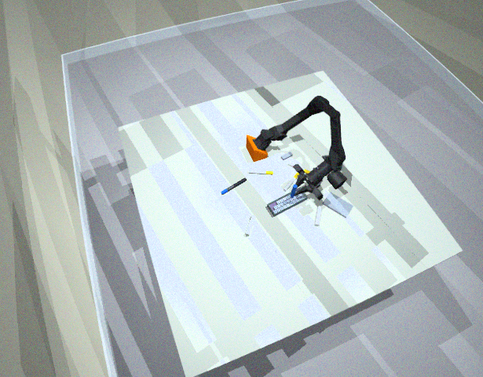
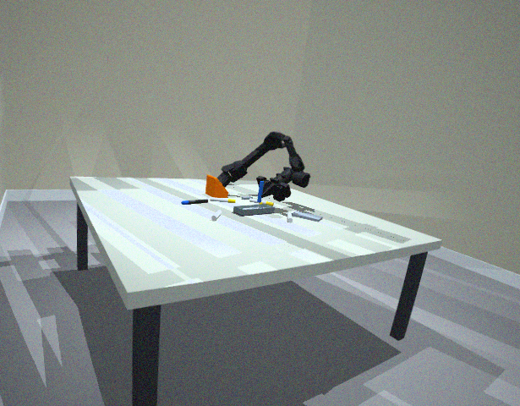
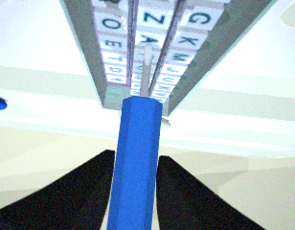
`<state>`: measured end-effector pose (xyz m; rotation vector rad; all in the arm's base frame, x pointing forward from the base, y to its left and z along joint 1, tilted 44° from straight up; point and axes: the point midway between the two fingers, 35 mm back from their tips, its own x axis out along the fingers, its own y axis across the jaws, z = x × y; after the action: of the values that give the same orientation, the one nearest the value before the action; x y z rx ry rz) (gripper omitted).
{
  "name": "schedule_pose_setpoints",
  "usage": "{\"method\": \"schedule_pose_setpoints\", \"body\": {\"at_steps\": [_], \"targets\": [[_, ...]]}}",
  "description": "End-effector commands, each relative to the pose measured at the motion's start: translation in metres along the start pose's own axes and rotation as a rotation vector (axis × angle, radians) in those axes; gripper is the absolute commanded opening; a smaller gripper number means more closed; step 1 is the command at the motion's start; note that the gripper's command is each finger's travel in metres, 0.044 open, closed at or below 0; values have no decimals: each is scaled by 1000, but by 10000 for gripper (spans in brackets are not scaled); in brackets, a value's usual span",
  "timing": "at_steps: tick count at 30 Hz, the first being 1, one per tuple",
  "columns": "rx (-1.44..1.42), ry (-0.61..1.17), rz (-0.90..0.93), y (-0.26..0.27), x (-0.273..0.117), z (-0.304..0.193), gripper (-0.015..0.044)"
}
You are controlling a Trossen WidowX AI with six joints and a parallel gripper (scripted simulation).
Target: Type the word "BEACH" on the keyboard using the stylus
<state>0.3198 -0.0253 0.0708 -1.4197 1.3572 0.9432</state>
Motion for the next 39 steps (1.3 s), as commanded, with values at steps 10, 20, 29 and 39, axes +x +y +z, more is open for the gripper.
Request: {"method": "schedule_pose_setpoints", "body": {"at_steps": [10,20,29,39], "targets": [[9,7,0,0,4,4,81],[9,7,0,0,2,1,81],[8,9,0,0,-15,-28,81],[13,4,2,0,-13,-26,38]]}}
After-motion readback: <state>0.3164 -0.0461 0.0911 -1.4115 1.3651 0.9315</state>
